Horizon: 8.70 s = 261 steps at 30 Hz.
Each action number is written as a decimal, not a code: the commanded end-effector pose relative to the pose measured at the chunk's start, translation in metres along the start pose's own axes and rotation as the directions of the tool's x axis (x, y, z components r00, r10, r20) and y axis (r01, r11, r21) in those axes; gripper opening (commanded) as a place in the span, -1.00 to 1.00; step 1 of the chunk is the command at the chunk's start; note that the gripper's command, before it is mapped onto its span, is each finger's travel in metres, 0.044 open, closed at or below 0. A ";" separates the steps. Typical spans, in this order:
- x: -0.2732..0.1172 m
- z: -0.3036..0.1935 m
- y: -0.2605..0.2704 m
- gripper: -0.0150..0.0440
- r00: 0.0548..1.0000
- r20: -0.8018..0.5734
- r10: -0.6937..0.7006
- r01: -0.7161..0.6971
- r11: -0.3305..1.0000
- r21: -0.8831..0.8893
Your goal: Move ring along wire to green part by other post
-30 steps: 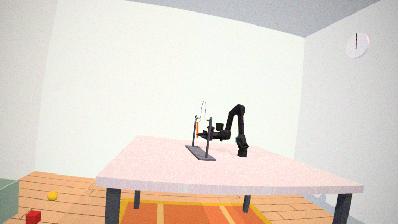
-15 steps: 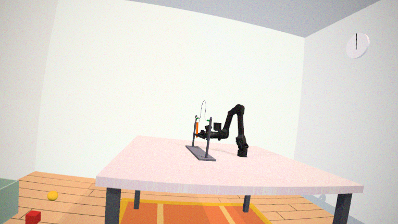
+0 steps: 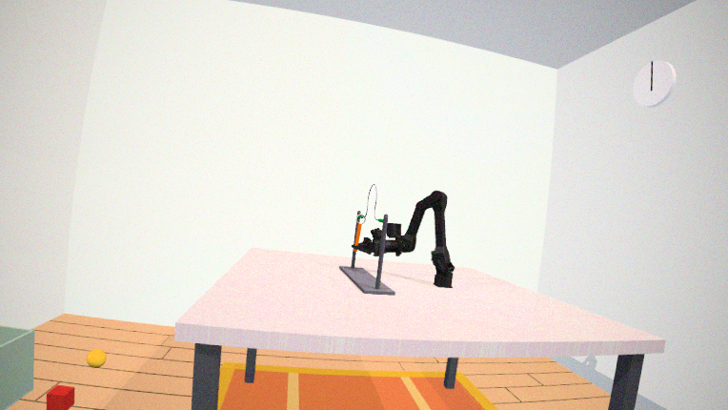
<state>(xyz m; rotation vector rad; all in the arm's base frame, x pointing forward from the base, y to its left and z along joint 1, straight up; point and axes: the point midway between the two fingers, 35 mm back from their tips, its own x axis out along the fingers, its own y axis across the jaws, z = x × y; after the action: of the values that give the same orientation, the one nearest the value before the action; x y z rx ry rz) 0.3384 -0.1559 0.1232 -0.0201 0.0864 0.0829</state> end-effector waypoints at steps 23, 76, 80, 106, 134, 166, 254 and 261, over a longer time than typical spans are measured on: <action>0.009 0.002 -0.001 0.05 1.000 0.002 -0.006 0.006 1.000 -0.005; 0.011 0.003 -0.003 0.05 1.000 0.026 -0.006 0.006 1.000 -0.019; 0.010 0.002 -0.003 0.05 1.000 0.012 -0.005 0.006 1.000 -0.019; 0.007 0.001 -0.003 -0.04 1.000 -0.006 -0.005 0.005 1.000 -0.013; 0.007 0.001 -0.003 -1.00 1.000 -0.006 -0.005 0.005 1.000 -0.013; 0.002 0.012 0.002 -1.00 0.999 -0.039 -0.016 0.017 1.000 0.007; -0.032 0.075 0.164 -1.00 0.941 -0.158 0.298 -0.066 0.623 0.779; -0.041 0.089 0.171 -1.00 0.911 -0.165 0.378 -0.072 0.539 0.839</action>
<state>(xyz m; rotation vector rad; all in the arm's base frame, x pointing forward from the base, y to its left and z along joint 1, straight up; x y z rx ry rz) 0.2956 0.0096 0.2001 0.9024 0.4436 0.2681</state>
